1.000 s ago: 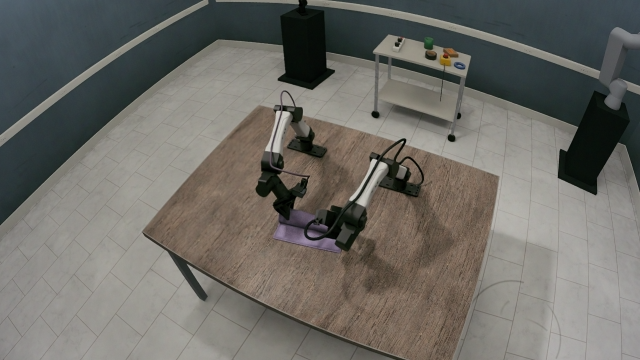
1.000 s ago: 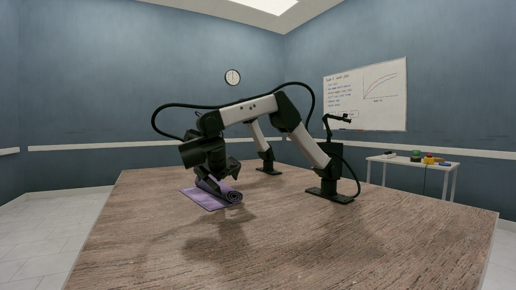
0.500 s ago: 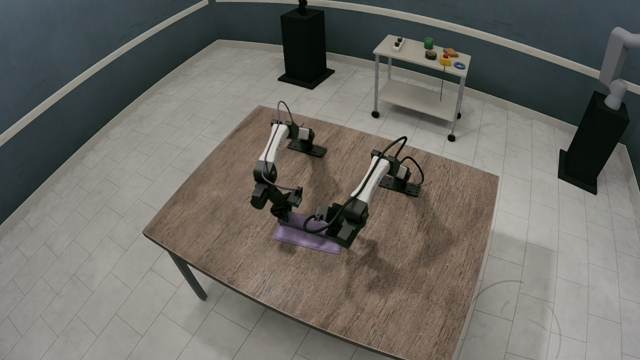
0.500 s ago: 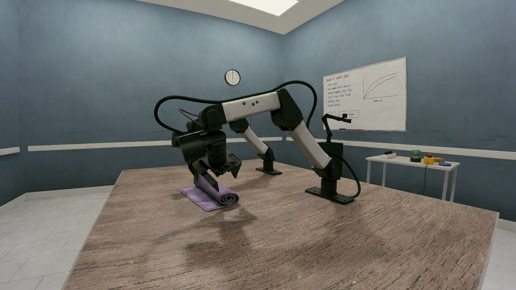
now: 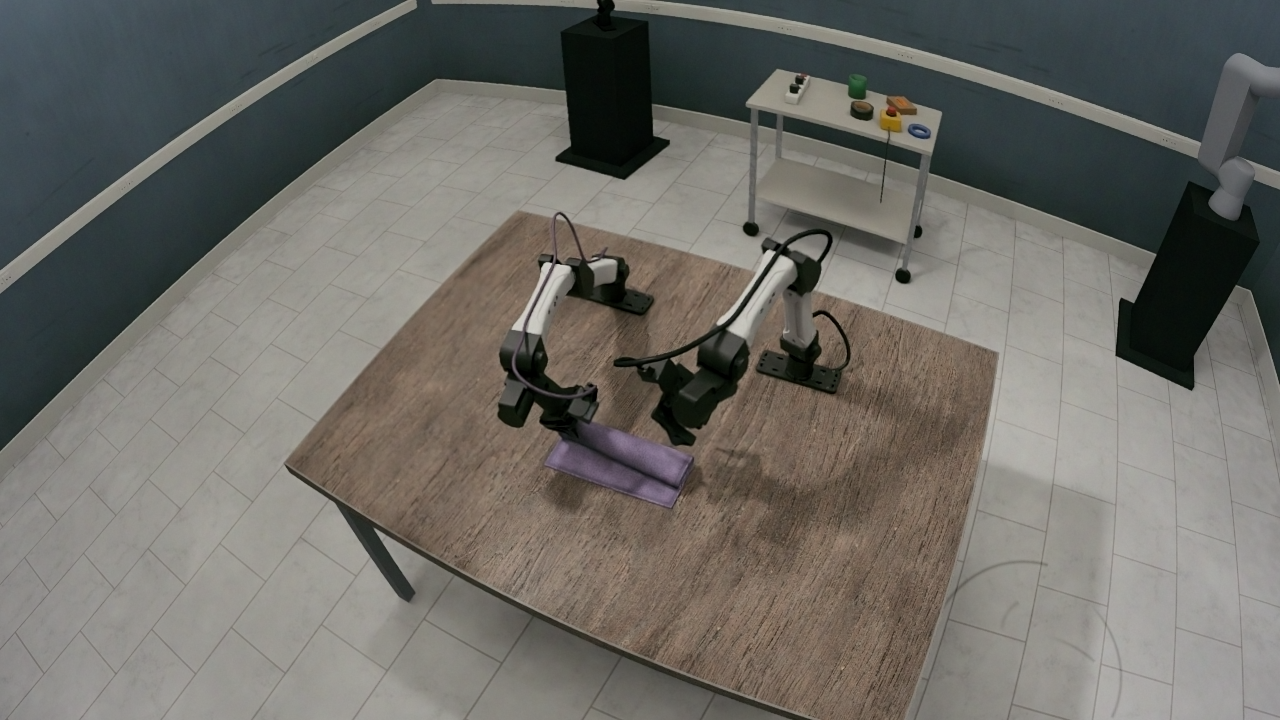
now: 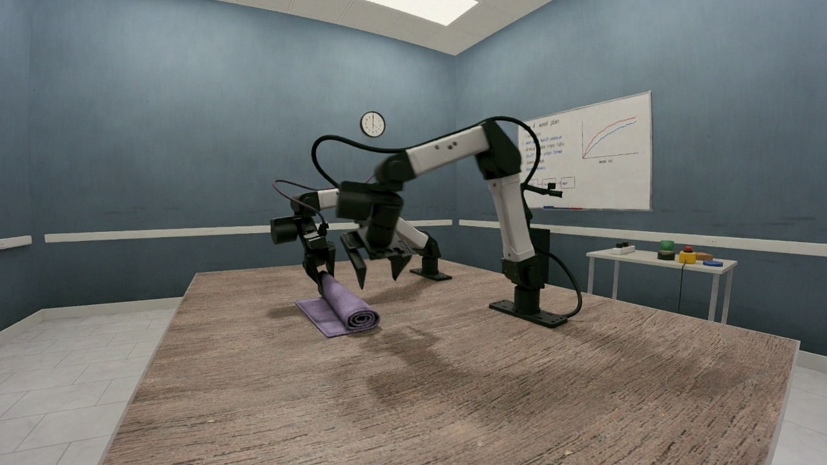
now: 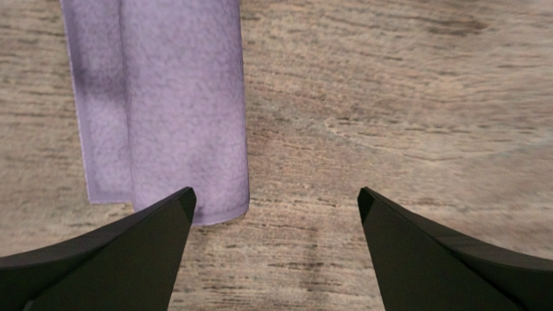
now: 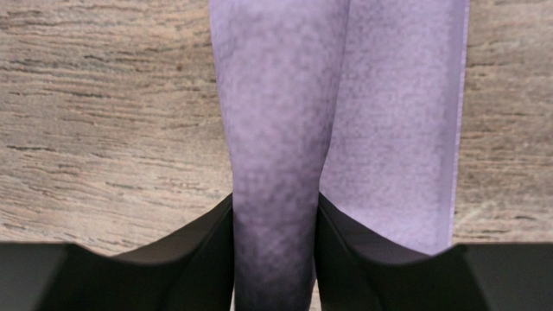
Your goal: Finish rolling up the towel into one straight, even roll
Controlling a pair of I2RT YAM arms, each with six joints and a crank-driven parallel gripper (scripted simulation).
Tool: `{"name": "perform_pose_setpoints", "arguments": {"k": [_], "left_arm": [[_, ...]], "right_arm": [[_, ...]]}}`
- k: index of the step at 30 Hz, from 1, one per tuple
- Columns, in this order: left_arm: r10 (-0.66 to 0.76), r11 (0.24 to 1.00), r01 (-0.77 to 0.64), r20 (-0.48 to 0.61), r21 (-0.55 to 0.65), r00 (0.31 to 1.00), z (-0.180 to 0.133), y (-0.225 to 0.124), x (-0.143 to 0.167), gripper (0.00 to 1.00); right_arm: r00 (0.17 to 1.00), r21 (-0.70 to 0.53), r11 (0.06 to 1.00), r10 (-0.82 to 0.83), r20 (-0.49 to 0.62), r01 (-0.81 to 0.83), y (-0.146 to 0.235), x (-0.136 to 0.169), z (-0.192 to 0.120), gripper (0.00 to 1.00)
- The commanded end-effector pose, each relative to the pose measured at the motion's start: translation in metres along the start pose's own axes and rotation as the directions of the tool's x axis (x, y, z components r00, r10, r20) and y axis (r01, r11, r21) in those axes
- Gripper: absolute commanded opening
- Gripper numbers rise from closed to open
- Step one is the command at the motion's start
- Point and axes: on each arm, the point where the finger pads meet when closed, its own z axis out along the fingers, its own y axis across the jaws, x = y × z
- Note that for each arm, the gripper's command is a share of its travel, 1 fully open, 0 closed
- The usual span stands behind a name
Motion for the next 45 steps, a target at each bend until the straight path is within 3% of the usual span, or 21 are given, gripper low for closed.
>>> {"name": "perform_pose_setpoints", "arguments": {"k": [1,8,21,38,45], "left_arm": [[0.126,0.956,-0.121,0.002,-0.266,0.992,0.003,0.022,-0.009,0.95],[0.206,0.903,-0.197,-0.017,-0.381,0.978,0.007,0.017,-0.013,0.97],[0.304,0.905,-0.292,-0.009,-0.310,0.953,-0.009,0.051,-0.025,0.98],[0.308,0.905,-0.296,-0.008,-0.307,0.951,0.053,0.058,0.023,0.98],[0.308,0.905,-0.296,-0.008,-0.307,0.951,0.053,0.074,0.015,0.98]], "right_arm": [[0.997,-0.232,0.970,0.065,-0.030,-0.070,0.003,0.002,0.002,0.36],[0.997,-0.232,0.970,0.065,-0.030,-0.070,0.003,0.002,0.002,0.36],[0.997,-0.232,0.970,0.065,-0.030,-0.070,0.001,0.007,0.008,0.36],[0.997,-0.232,0.970,0.065,-0.030,-0.070,0.001,0.007,0.008,0.36],[0.997,-0.232,0.970,0.065,-0.030,-0.070,0.001,0.007,0.008,0.36]]}}
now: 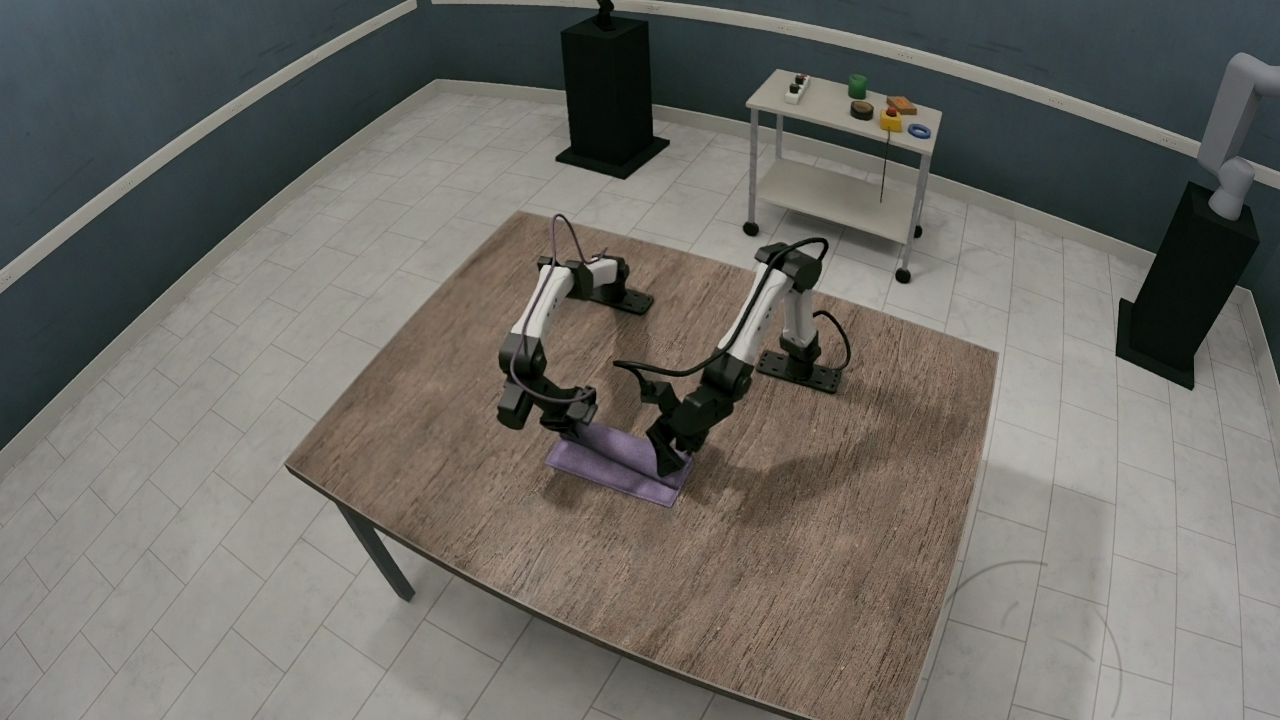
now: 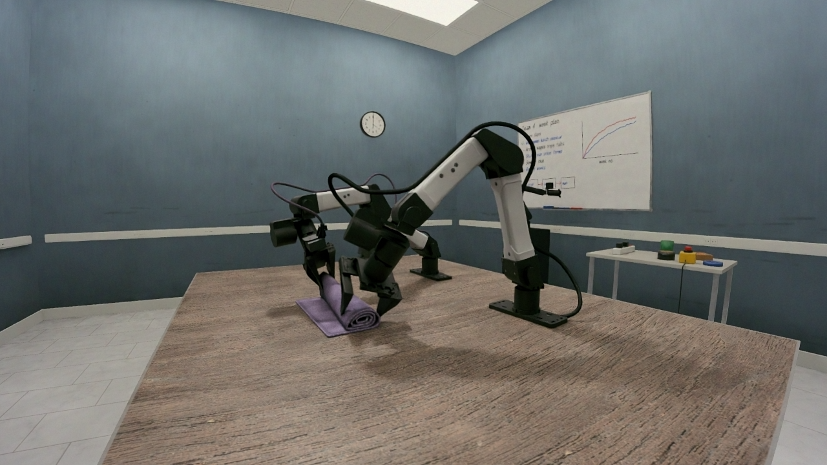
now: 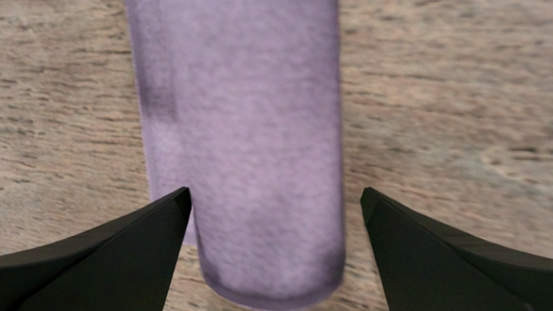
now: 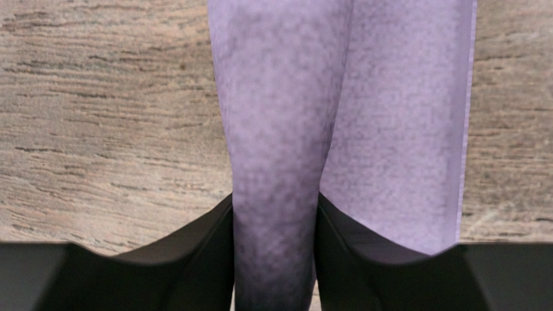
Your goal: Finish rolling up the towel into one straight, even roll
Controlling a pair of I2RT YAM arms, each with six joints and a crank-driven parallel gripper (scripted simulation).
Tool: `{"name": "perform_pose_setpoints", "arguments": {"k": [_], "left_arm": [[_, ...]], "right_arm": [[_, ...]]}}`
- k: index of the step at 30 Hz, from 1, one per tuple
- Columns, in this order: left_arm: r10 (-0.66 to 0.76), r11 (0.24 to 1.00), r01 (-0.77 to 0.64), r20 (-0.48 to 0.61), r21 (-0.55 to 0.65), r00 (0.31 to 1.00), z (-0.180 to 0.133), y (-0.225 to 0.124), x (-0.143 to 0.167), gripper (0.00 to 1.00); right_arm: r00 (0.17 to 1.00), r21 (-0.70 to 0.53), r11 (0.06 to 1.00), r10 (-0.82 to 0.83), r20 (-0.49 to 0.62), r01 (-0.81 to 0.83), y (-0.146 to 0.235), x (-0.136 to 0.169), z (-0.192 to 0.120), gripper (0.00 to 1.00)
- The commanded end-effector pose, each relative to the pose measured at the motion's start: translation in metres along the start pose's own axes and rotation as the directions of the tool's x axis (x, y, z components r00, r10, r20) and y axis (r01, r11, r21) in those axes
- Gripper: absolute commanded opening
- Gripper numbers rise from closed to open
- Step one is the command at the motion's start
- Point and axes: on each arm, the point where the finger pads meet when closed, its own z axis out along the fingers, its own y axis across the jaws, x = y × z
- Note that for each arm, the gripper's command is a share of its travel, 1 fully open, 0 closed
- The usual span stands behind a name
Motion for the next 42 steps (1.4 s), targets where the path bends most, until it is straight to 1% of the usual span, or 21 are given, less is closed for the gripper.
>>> {"name": "perform_pose_setpoints", "arguments": {"k": [1,3,11,18,20,32,42], "left_arm": [[0.038,0.998,-0.036,0.031,-0.055,0.999,-0.0014,0.0302,-0.0122,0.98],[0.038,0.998,-0.036,0.031,-0.055,0.999,-0.0014,0.0302,-0.0122,0.98],[0.038,0.998,-0.036,0.031,-0.055,0.999,-0.0014,0.0302,-0.0122,0.64],[0.038,0.998,-0.036,0.031,-0.055,0.999,-0.0014,0.0302,-0.0122,0.56],[0.038,0.998,-0.036,0.031,-0.055,0.999,-0.0014,0.0302,-0.0122,0.56],[0.038,0.998,-0.036,0.031,-0.055,0.999,-0.0014,0.0302,-0.0122,0.44],[0.038,0.998,-0.036,0.031,-0.055,0.999,-0.0014,0.0302,-0.0122,0.41]], "right_arm": [[0.999,-0.216,0.975,0.039,-0.032,-0.045,-0.0007,0.0030,0.0052,0.36],[0.999,-0.216,0.975,0.039,-0.032,-0.045,-0.0007,0.0030,0.0052,0.36],[0.999,-0.216,0.975,0.039,-0.032,-0.045,-0.0007,0.0030,0.0052,0.36],[0.999,-0.216,0.975,0.039,-0.032,-0.045,-0.0007,0.0030,0.0052,0.36],[0.999,-0.216,0.975,0.039,-0.032,-0.045,-0.0007,0.0030,0.0052,0.36],[0.999,-0.216,0.975,0.039,-0.032,-0.045,-0.0007,0.0030,0.0052,0.36],[0.999,-0.216,0.975,0.039,-0.032,-0.045,-0.0007,0.0030,0.0052,0.36]]}}
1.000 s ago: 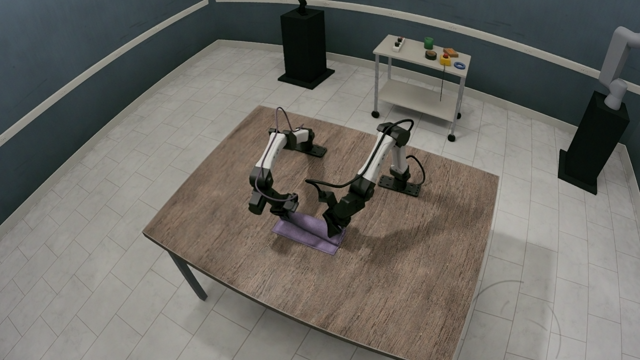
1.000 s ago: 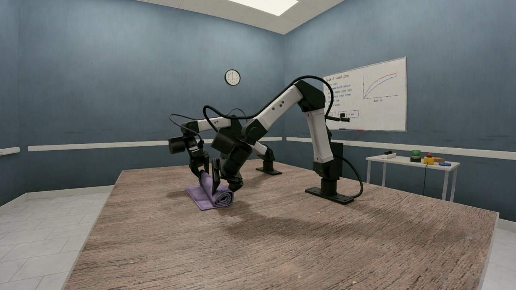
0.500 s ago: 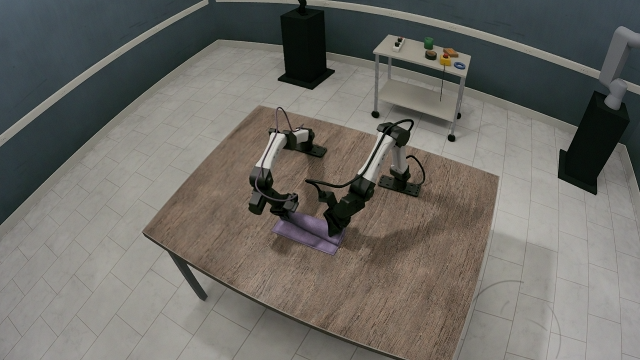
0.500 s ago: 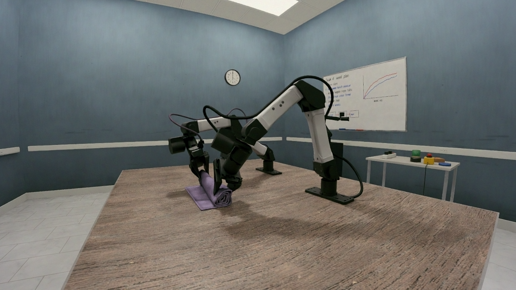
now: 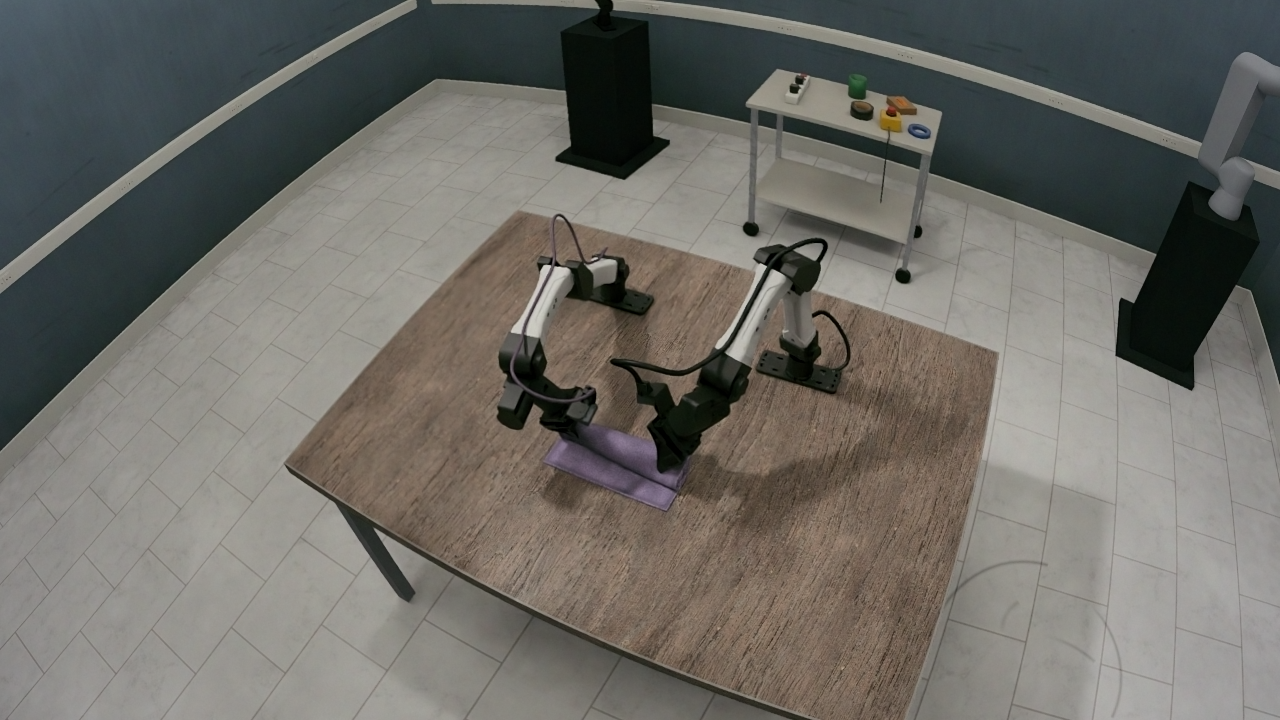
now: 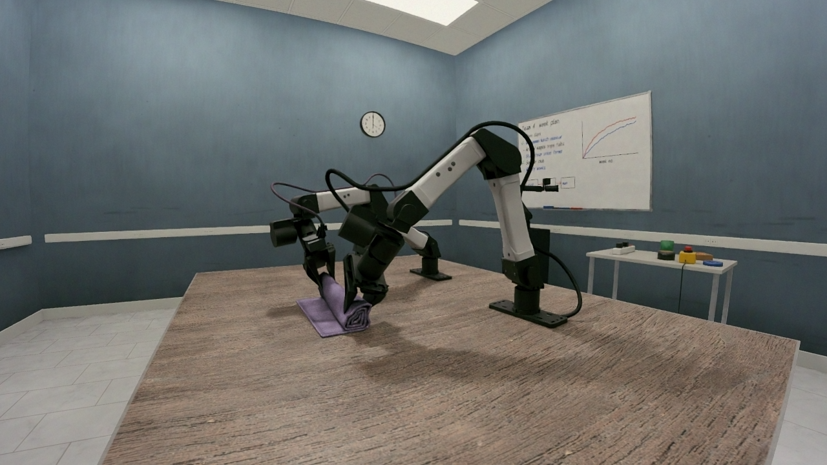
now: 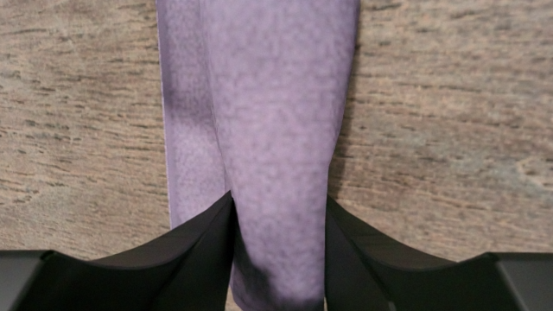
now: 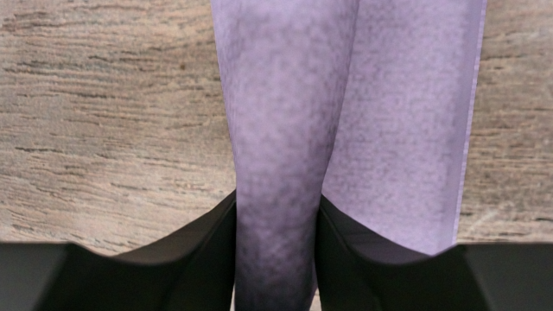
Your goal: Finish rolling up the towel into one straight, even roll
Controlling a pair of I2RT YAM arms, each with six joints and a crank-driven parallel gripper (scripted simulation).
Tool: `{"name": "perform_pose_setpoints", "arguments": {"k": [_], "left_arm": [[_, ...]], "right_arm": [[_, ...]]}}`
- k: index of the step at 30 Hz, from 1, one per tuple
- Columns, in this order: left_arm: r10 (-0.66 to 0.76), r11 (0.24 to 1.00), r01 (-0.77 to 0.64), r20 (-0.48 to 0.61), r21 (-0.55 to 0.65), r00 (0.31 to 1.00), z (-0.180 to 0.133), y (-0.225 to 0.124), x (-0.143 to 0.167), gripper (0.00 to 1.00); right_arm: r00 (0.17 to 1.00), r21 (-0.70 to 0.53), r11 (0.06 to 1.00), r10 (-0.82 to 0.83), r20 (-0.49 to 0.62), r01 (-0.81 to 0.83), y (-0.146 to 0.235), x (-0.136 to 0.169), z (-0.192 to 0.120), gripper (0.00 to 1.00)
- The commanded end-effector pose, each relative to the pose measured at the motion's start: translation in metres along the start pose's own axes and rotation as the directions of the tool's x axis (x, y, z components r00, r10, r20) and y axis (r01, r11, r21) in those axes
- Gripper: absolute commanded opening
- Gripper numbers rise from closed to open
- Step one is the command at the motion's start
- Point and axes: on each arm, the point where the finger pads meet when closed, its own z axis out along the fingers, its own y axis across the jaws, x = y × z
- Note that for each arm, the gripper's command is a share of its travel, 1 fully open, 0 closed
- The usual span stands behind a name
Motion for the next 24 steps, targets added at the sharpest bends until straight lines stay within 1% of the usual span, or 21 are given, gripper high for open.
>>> {"name": "perform_pose_setpoints", "arguments": {"k": [1,3,10,12,20,24], "left_arm": [[0.022,0.999,-0.022,0.021,-0.033,1.000,-0.001,0.015,-0.006,0.41],[0.022,0.999,-0.022,0.021,-0.033,1.000,-0.001,0.015,-0.006,0.40],[0.022,0.999,-0.022,0.021,-0.033,1.000,-0.001,0.015,-0.006,0.40],[0.022,0.999,-0.022,0.021,-0.033,1.000,-0.001,0.015,-0.006,0.40],[0.022,0.999,-0.022,0.021,-0.033,1.000,-0.001,0.015,-0.006,0.40],[0.011,1.000,-0.011,0.020,-0.019,1.000,-0.001,0.015,-0.006,0.40]], "right_arm": [[0.999,-0.216,0.975,0.038,-0.033,-0.044,-0.001,0.003,0.005,0.36],[0.999,-0.216,0.975,0.038,-0.033,-0.044,-0.001,0.003,0.005,0.36],[0.999,-0.216,0.975,0.038,-0.033,-0.044,0.001,0.000,0.001,0.59],[0.999,-0.216,0.975,0.038,-0.033,-0.044,0.001,0.000,0.001,0.59],[0.999,-0.216,0.975,0.038,-0.033,-0.044,0.002,-0.004,-0.004,0.85],[0.999,-0.216,0.975,0.038,-0.033,-0.044,0.001,-0.004,-0.013,0.85]]}}
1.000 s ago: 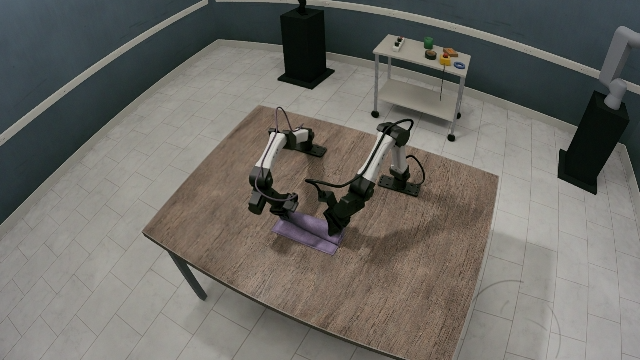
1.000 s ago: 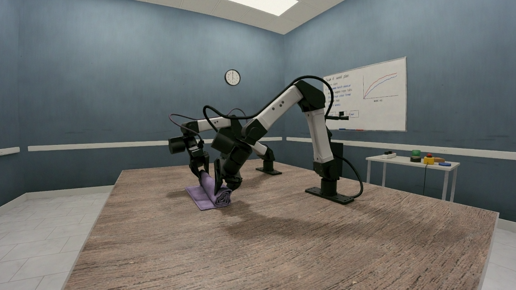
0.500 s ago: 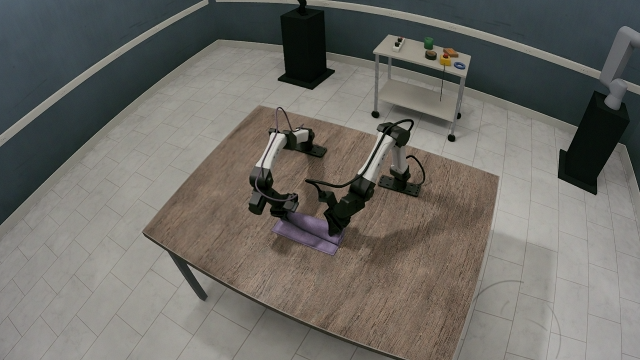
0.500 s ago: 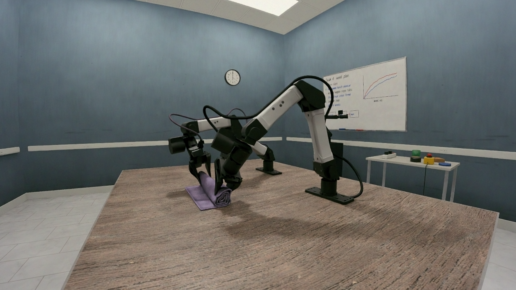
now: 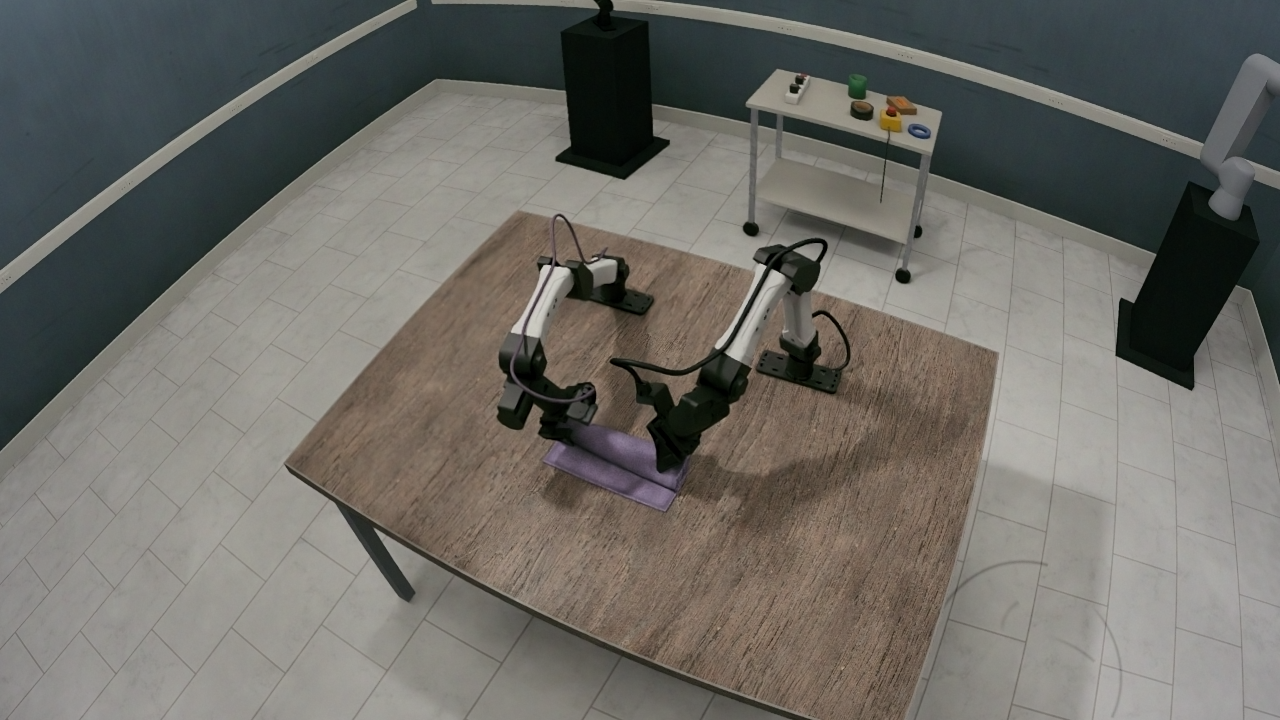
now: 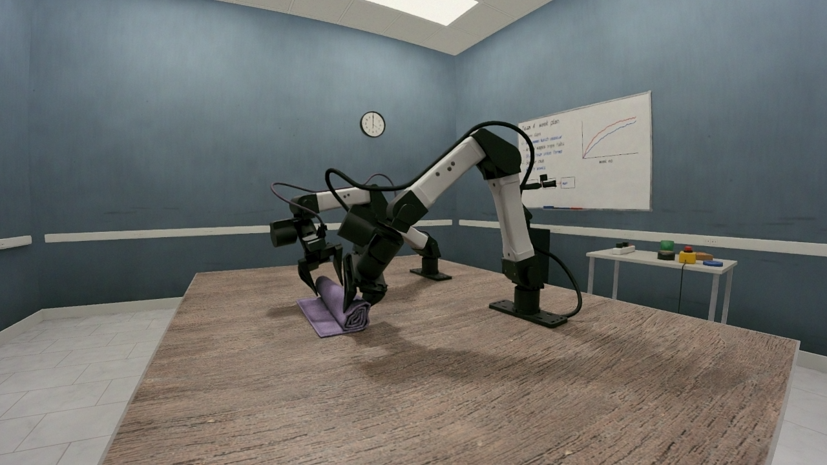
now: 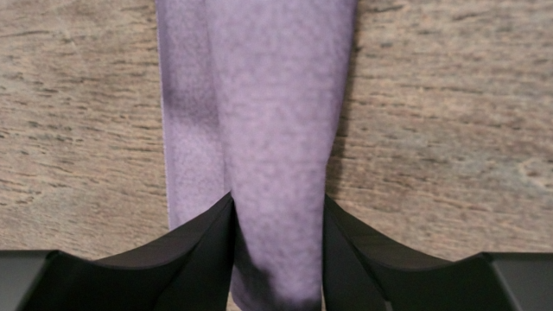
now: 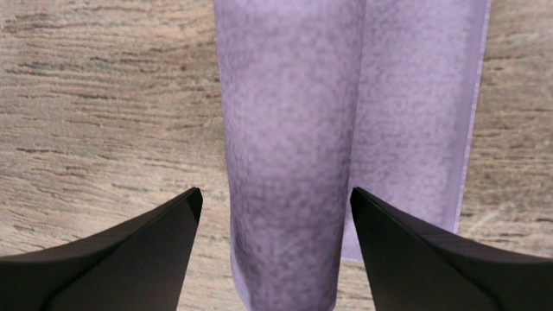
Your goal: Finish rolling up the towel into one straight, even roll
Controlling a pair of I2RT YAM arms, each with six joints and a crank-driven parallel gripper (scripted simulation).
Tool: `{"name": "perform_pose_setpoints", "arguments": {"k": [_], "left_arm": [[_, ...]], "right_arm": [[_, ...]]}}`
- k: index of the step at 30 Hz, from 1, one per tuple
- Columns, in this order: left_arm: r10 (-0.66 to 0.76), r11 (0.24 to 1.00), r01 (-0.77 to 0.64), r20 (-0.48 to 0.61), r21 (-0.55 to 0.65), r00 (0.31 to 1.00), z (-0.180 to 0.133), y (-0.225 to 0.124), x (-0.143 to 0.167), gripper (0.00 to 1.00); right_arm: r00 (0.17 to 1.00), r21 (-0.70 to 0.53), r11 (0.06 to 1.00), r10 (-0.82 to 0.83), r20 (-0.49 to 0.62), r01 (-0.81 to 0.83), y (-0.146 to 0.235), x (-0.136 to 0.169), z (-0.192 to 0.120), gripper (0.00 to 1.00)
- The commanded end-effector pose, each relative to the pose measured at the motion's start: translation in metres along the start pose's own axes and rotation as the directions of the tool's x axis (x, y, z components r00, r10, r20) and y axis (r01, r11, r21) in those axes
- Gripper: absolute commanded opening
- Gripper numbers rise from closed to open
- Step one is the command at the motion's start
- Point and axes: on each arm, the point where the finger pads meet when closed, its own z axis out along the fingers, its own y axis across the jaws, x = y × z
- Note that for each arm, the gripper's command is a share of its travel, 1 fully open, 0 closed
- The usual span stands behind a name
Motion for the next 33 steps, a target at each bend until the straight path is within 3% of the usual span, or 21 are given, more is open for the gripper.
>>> {"name": "perform_pose_setpoints", "arguments": {"k": [1,14,23,33], "left_arm": [[0.002,1.000,-0.002,0.019,-0.009,1.000,-0.001,0.013,-0.005,0.40],[-0.130,0.979,0.129,0.001,0.156,0.991,-0.003,0.014,-0.007,0.40],[-0.251,0.919,0.249,-0.035,0.306,0.967,-0.004,0.015,-0.008,0.40],[-0.412,0.754,0.415,-0.126,0.509,0.902,-0.007,0.016,-0.010,0.40]], "right_arm": [[0.999,-0.215,0.976,0.036,-0.035,-0.043,-0.001,-0.004,-0.017,0.85],[0.999,-0.215,0.976,0.036,-0.035,-0.043,-0.012,-0.005,-0.070,0.85],[1.000,-0.172,0.985,0.012,-0.028,-0.017,-0.011,-0.007,-0.071,0.87],[0.991,0.089,0.987,-0.136,-0.009,0.137,-0.001,-0.018,-0.061,0.91]]}}
